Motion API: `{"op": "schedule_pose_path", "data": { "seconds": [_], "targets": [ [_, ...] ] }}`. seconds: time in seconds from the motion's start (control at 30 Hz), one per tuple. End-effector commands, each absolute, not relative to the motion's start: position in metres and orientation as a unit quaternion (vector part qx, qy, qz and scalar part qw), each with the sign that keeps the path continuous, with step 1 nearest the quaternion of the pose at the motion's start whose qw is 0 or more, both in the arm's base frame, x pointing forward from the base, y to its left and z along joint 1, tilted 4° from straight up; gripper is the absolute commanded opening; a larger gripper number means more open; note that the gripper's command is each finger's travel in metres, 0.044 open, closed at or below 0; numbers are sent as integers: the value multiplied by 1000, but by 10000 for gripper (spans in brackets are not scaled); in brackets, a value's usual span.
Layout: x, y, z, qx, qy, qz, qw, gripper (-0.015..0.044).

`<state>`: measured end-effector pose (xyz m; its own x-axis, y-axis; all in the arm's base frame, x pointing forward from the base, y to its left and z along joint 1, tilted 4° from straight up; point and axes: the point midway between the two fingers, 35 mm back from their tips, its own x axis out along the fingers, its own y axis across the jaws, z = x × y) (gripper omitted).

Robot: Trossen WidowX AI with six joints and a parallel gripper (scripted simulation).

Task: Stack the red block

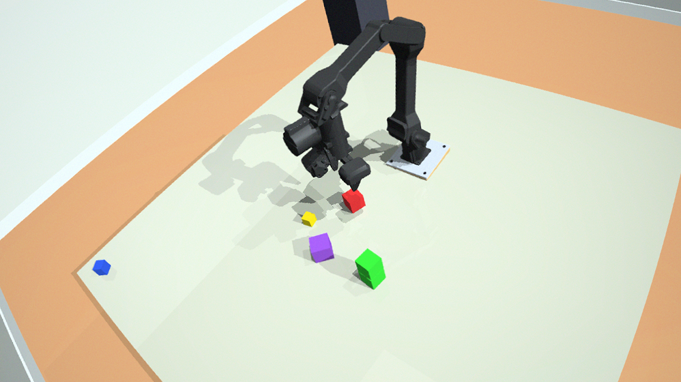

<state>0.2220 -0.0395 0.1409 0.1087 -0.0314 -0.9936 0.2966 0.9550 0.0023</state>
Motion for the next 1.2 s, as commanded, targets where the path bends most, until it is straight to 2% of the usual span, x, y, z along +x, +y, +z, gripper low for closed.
{"op": "schedule_pose_path", "data": {
  "seconds": [0.0,1.17],
  "targets": [
    [221,-40,114,98,667,-111,730,440],
    [225,-39,57,98,668,-111,730,440]
  ]
}}
